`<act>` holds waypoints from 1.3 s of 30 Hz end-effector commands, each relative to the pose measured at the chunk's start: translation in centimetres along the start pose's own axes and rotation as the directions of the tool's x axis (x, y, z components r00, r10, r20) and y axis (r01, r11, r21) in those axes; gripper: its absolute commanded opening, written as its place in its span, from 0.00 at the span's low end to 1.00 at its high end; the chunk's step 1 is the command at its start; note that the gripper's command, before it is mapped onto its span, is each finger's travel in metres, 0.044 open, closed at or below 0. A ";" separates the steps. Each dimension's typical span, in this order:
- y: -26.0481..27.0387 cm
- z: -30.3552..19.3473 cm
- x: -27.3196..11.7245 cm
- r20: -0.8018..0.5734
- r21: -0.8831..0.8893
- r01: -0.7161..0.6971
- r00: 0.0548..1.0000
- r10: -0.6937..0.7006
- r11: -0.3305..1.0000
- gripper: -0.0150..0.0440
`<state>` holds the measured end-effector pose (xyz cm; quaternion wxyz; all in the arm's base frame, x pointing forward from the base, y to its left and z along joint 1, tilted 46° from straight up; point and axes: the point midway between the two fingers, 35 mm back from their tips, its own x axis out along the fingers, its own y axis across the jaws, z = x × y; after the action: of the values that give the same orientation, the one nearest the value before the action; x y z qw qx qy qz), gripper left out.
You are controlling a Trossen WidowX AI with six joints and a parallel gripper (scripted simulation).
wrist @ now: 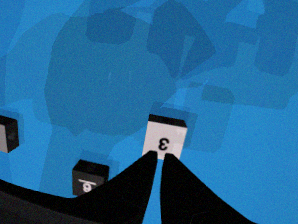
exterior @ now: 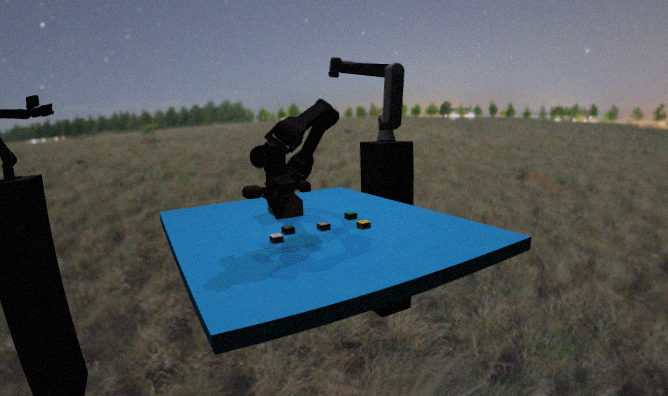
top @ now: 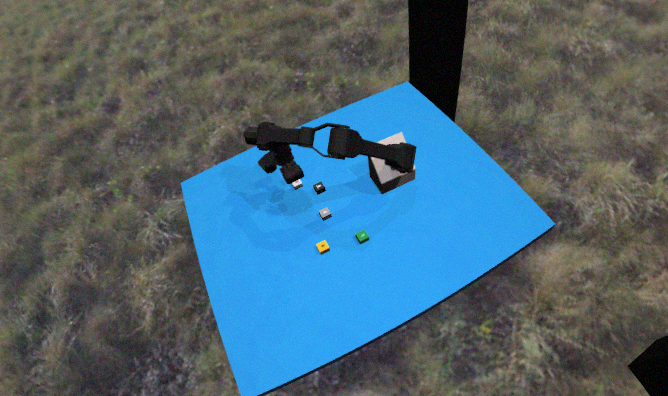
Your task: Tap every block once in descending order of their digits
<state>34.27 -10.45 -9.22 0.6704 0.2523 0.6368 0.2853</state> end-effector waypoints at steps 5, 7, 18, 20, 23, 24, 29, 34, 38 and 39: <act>0.1 -0.5 2.5 -0.006 0.013 -0.013 1.000 0.013 1.000 0.29; 0.1 -0.5 2.8 -0.006 0.013 -0.013 1.000 0.013 1.000 0.29; 0.1 -0.5 4.5 -0.006 0.013 -0.013 1.000 0.013 1.000 0.29; 0.1 -0.5 4.8 -0.006 0.013 -0.014 1.000 0.014 1.000 0.29; 0.1 -0.6 5.3 -0.006 0.013 -0.014 1.000 0.014 1.000 0.29; 0.1 -0.6 5.4 -0.006 0.013 -0.014 1.000 0.014 1.000 0.29; 0.1 -0.6 5.4 -0.006 0.013 -0.014 1.000 0.014 1.000 0.29; 0.1 -0.5 2.4 -0.006 0.013 -0.013 1.000 0.013 1.000 0.29; 0.0 -0.5 2.2 -0.007 0.013 -0.012 1.000 0.013 1.000 0.29; 0.0 -0.5 1.8 -0.007 0.015 -0.012 1.000 0.012 1.000 0.29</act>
<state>33.73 -8.67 -11.10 0.6650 0.2642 0.6381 0.2840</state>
